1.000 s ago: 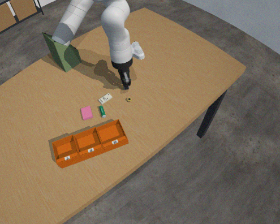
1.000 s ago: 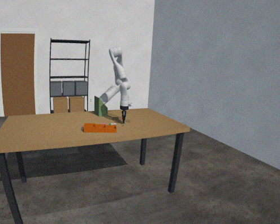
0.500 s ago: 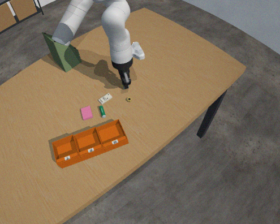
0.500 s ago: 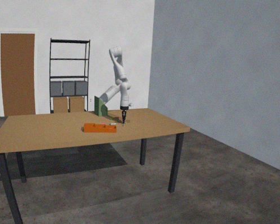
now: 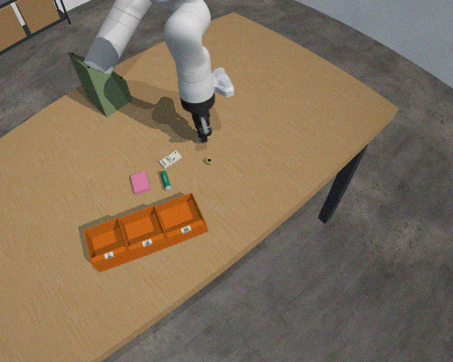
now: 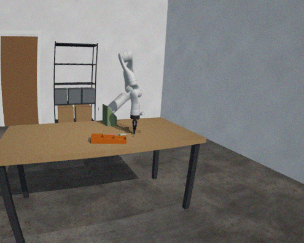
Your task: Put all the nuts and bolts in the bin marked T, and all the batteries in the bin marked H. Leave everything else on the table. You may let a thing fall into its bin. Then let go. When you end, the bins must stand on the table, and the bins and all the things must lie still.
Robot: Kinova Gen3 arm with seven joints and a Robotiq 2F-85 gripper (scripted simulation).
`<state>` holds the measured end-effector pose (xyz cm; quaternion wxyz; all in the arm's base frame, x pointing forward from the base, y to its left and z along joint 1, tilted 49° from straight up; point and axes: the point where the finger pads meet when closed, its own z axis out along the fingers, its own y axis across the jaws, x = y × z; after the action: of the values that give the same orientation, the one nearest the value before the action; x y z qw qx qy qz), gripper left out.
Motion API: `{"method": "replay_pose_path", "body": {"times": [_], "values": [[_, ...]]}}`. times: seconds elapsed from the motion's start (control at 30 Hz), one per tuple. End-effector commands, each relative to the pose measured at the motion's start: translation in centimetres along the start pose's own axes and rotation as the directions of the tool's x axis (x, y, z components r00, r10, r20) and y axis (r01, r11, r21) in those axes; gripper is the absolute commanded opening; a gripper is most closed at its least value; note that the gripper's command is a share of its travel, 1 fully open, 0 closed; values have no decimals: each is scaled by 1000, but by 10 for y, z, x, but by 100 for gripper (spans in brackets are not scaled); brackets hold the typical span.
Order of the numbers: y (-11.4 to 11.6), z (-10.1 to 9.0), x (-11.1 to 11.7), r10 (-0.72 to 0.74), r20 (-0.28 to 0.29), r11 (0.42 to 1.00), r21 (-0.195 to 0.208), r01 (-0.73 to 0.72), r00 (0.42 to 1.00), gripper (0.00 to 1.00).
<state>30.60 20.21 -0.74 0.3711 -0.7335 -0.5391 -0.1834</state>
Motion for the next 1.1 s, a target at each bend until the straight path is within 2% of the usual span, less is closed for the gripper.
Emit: {"method": "replay_pose_path", "body": {"times": [0.0, 0.37, 1.07], "values": [[0, 0, 0, 0, 0, 1000, -1, 0, 1000, 10], [0, 0, 0, 0, 0, 1000, -1, 0, 1000, 10], [0, -60, 0, 0, 0, 1000, -1, 0, 1000, 10]]}}
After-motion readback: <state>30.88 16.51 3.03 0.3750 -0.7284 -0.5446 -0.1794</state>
